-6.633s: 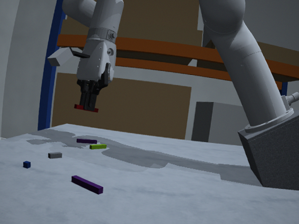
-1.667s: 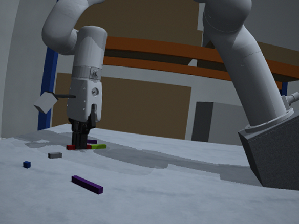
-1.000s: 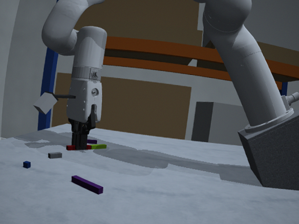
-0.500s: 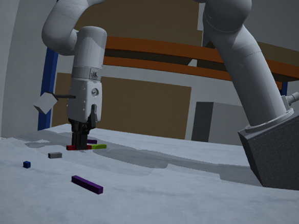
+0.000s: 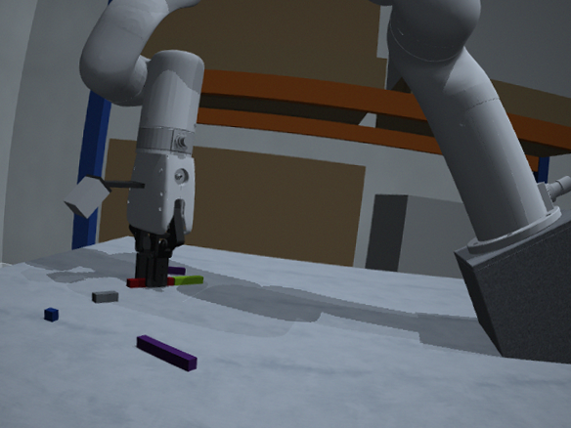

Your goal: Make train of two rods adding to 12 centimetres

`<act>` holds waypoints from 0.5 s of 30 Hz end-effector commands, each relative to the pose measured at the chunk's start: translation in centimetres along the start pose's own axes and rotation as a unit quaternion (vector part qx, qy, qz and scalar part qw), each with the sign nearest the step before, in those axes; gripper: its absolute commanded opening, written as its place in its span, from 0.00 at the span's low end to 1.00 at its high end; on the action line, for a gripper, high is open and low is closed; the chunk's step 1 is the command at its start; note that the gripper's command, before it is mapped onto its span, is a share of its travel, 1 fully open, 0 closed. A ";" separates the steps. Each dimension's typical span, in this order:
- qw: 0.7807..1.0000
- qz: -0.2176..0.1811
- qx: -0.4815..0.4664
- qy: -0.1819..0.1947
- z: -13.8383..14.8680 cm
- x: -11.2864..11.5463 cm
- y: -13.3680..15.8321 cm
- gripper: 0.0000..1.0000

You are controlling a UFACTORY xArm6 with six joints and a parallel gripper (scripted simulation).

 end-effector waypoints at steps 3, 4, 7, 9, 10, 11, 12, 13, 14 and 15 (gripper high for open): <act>1.000 0.001 0.000 0.001 0.1 0.1 -0.1 0.24; 1.000 0.001 0.000 0.001 0.1 0.1 -0.1 0.24; 1.000 0.001 0.000 0.001 0.1 0.1 -0.1 0.24; 1.000 0.001 0.000 0.001 0.1 0.1 -0.1 0.24; 1.000 0.001 0.000 0.001 0.1 0.1 -0.1 0.24; 1.000 0.001 0.000 0.001 0.1 0.1 -0.1 0.24; 1.000 0.001 0.000 0.001 0.1 0.1 -0.1 0.24; 1.000 0.001 0.000 0.001 0.1 0.1 -0.1 0.24; 1.000 0.001 0.000 0.001 0.1 0.1 -0.1 0.24; 1.000 0.001 0.000 0.001 0.1 0.2 -0.1 0.24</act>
Point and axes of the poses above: the point where the finger pads meet when closed, its own x axis back along the fingers, its own z axis across the jaws, y = z × x, the point moved 4 cm from there along x, back along the fingers, and after that the axes turned 3 degrees about x, right-handed, at the moved point
